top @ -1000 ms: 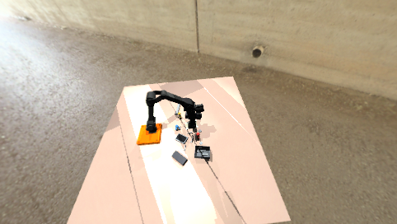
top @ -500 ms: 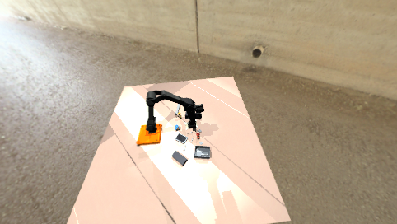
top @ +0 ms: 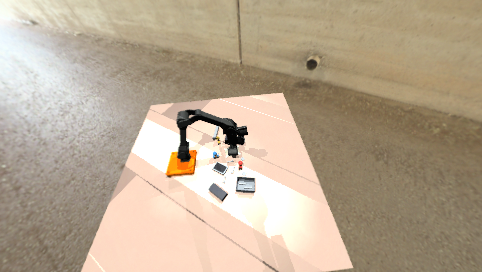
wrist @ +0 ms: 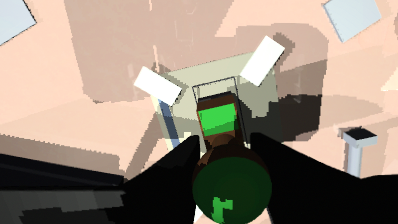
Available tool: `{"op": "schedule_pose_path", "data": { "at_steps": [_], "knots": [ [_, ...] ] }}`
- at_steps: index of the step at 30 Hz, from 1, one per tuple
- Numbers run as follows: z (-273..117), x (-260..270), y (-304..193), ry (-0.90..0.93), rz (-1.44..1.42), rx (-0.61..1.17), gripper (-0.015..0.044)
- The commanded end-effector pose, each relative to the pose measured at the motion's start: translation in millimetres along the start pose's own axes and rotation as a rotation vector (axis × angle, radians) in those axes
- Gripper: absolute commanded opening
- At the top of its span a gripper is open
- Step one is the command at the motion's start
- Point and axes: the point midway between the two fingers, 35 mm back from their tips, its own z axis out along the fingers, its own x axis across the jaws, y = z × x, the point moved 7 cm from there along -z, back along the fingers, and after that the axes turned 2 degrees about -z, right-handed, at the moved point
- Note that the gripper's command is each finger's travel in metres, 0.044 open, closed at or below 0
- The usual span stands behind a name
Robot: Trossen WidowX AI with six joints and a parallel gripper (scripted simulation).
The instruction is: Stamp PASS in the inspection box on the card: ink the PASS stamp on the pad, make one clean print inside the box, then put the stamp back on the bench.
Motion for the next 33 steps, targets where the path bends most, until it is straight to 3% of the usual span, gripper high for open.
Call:
{"op": "schedule_pose_path", "data": {
  "at_steps": [1,33],
  "knots": [
    [-2.9,-0.2,0.7,-0.003,0.005,-0.004,0.0000],
    [-51.9,0.0,2.2,-0.003,0.005,-0.005,0.0000]
  ]
}}
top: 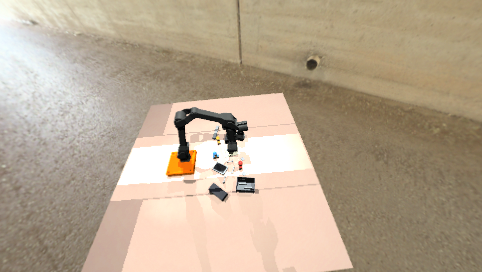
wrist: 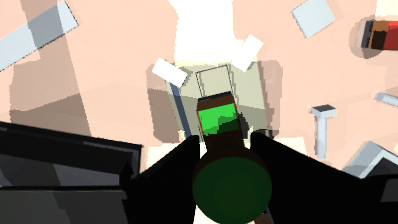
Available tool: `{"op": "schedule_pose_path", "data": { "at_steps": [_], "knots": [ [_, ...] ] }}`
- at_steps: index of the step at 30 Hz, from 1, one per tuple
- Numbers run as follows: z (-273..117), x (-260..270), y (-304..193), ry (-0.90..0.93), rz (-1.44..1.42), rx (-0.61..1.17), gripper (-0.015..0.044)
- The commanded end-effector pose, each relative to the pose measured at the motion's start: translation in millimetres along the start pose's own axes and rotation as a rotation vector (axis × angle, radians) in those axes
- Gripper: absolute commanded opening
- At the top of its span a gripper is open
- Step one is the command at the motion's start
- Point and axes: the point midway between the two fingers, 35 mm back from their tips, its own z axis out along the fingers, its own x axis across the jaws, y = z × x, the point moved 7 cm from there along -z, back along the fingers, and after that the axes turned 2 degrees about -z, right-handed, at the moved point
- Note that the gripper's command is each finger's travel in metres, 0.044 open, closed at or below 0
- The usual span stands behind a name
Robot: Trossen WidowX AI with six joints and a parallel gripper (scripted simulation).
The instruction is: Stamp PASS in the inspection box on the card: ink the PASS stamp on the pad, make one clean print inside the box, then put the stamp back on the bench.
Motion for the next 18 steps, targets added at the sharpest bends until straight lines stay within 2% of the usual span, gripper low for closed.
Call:
{"op": "schedule_pose_path", "data": {
  "at_steps": [1,10,18],
  "knots": [
    [-8.9,-0.1,0.4,-0.002,-0.002,-0.011,0.0000],
    [-19.6,0.8,-0.2,-0.002,-0.002,-0.011,0.0000],
    [-20.6,45.3,12.7,0.002,-0.005,-0.012,0.0000]
  ]
}}
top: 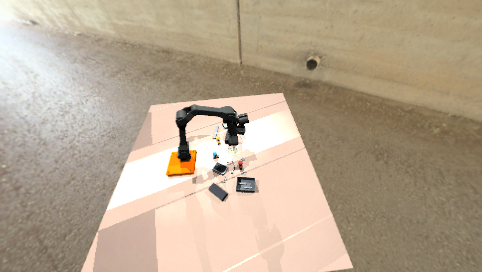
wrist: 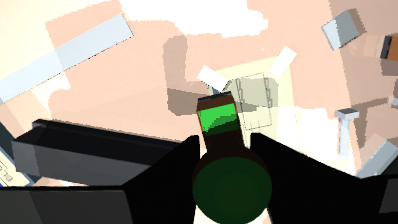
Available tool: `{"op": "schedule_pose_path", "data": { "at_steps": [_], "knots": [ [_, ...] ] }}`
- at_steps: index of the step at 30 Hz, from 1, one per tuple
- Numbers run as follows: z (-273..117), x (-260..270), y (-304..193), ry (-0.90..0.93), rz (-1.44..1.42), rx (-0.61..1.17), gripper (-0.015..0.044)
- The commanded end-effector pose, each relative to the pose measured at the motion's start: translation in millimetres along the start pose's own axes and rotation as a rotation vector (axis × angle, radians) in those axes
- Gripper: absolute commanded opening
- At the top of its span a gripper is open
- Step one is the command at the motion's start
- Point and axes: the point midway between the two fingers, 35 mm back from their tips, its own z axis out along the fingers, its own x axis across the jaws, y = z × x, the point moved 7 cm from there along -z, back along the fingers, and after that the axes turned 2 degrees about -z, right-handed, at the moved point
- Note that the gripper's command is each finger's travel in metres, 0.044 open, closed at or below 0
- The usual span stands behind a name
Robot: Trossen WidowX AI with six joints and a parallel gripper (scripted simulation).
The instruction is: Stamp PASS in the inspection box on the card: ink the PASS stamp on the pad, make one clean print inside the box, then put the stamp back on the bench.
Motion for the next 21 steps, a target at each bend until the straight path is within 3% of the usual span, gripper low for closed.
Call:
{"op": "schedule_pose_path", "data": {
  "at_steps": [1,8,21],
  "knots": [
    [0.4,20.4,5.1,-0.001,0.001,0.002,0.0000],
    [0.6,61.7,10.2,0.003,-0.002,0.001,0.0000],
    [16.3,63.2,11.4,0.003,-0.002,0.001,0.0000]
  ]
}}
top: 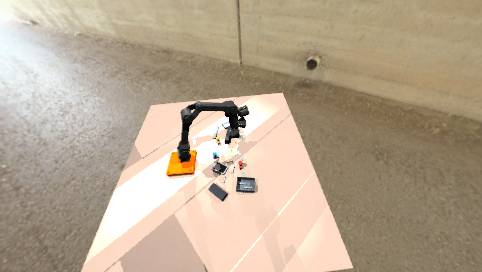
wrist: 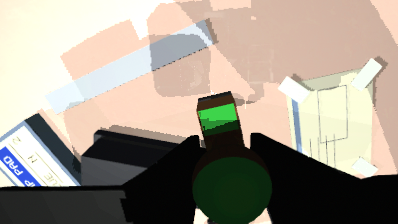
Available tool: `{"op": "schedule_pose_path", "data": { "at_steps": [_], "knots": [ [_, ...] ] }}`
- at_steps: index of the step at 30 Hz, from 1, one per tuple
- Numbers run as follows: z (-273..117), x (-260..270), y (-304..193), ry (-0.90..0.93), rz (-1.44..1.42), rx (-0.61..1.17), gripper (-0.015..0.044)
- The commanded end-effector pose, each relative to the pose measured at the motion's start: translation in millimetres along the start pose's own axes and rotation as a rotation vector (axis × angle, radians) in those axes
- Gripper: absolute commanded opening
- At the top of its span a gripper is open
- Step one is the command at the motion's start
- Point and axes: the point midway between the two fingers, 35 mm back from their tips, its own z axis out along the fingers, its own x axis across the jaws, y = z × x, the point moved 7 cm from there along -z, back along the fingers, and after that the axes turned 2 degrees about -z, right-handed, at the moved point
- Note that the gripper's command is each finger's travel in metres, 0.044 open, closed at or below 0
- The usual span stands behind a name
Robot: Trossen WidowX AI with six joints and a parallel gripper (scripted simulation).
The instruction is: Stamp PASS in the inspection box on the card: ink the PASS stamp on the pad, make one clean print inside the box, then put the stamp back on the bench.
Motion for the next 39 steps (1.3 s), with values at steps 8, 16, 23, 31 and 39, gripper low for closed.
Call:
{"op": "schedule_pose_path", "data": {
  "at_steps": [8,16,23,31,39],
  "knots": [
    [19.3,-0.3,0.1,-0.005,0.007,0.005,0.0000],
    [32.4,-0.3,-0.2,-0.005,0.007,0.005,0.0000],
    [43.8,-0.5,-0.9,-0.005,0.007,0.006,0.0000],
    [56.7,-0.9,-2.2,-0.005,0.007,0.006,0.0000],
    [55.4,-0.5,-1.8,-0.001,0.000,0.004,0.0131]
  ]
}}
